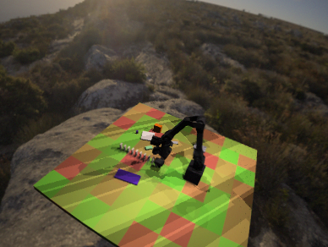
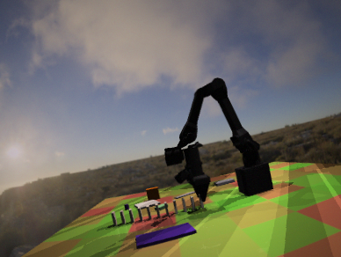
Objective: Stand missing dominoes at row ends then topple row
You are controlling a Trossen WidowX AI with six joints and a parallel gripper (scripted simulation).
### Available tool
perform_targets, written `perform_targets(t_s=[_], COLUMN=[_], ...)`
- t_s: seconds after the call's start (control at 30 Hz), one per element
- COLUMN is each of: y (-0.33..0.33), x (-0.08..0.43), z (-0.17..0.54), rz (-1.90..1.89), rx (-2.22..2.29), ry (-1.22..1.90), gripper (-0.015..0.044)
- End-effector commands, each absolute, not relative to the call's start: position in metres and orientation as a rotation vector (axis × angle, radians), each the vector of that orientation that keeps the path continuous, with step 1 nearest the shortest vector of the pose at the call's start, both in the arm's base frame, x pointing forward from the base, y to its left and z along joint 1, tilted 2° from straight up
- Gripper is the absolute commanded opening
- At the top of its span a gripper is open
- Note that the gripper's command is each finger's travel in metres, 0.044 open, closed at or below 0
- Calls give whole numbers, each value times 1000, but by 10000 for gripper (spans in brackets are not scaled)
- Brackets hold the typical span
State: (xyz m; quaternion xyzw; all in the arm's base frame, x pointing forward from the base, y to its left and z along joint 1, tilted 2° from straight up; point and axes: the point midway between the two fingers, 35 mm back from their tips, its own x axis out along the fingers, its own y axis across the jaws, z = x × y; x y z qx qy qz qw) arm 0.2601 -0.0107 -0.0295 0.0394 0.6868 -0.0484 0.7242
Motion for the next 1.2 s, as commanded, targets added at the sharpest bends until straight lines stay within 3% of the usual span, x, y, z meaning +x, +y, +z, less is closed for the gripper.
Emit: perform_targets(t_s=[0.0, 0.2, 0.4, 0.97, 1.17], y=[-11, -8, -8, -4, -4], x=[265, 257, 254, 221, 220], z=[-9, 89, 100, 37, 35], rz=[-108, -107, -106, -1219, -1265], rx=[81, 87, 87, 1261, 1309], ry=[1511, 1512, 1512, 1129, 1097], gripper=[440, 440, 440, 0, 0])
